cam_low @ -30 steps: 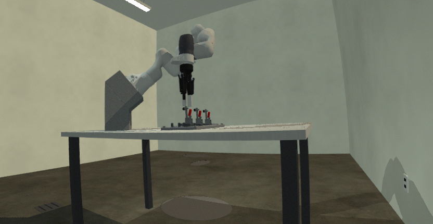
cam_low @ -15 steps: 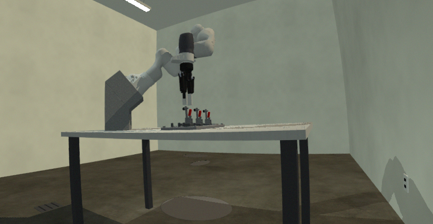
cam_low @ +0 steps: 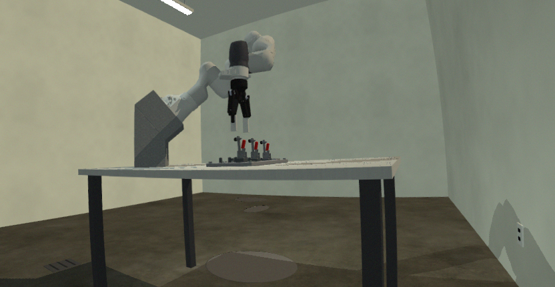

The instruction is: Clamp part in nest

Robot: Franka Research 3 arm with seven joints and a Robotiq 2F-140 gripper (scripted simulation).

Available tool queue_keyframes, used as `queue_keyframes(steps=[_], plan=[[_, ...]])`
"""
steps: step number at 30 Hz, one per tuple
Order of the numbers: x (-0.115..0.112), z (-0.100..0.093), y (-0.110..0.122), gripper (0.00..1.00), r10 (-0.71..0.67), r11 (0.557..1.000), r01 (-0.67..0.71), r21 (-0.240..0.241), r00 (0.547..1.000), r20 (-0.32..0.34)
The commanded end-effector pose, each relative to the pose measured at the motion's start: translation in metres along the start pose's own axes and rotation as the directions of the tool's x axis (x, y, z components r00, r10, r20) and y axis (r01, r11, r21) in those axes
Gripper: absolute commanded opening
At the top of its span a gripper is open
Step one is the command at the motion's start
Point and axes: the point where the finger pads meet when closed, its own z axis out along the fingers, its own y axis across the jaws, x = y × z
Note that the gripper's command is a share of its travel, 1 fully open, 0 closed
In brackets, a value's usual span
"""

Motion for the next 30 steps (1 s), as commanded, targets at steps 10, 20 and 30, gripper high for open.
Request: queue_keyframes(steps=[10, 20, 30], plan=[[0.001, -0.035, 0.000, 0.58, 0.009, 1.000, -0.009, -0.004, 1.000, -0.001], [0.001, -0.043, 0.001, 0.58, 0.009, 1.000, -0.009, -0.004, 1.000, -0.001], [0.003, -0.043, 0.018, 0.58, 0.009, 1.000, -0.009, -0.004, 1.000, -0.001]])
